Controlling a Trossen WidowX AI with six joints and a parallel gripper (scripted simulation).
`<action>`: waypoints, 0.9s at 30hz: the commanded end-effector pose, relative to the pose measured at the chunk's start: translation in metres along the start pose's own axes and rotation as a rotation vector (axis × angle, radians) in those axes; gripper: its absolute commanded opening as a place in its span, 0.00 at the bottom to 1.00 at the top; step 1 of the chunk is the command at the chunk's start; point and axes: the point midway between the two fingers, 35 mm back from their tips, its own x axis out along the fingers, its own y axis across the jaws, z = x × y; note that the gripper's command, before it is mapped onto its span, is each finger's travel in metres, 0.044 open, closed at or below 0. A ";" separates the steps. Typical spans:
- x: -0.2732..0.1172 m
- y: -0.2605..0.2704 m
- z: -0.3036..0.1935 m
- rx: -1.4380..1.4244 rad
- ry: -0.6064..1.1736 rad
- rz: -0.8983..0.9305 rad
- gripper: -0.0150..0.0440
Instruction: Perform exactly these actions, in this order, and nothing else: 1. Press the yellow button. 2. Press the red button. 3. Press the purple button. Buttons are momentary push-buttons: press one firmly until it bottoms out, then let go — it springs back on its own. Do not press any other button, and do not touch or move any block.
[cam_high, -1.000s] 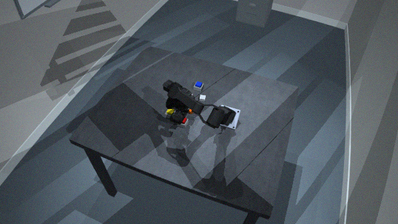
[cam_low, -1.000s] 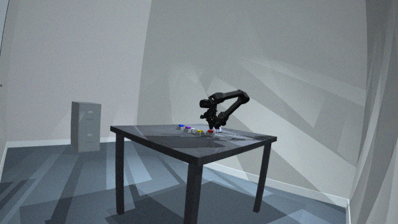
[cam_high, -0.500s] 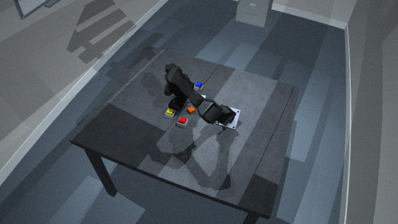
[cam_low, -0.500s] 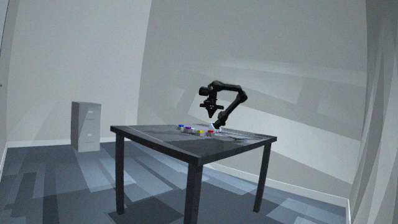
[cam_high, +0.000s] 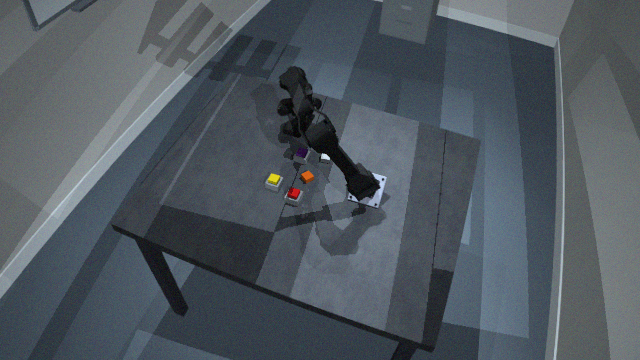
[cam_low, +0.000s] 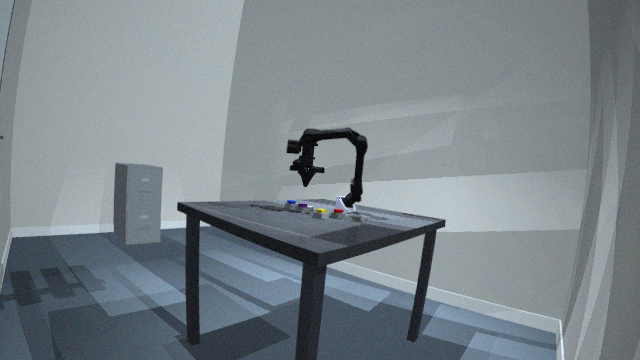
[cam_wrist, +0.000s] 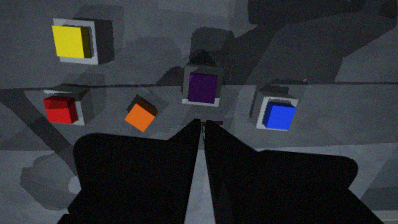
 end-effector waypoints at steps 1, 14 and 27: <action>0.008 -0.003 0.004 -0.022 0.001 -0.010 0.29; 0.067 -0.003 0.003 -0.023 0.001 -0.008 0.29; 0.089 -0.003 0.003 -0.023 0.000 -0.008 0.29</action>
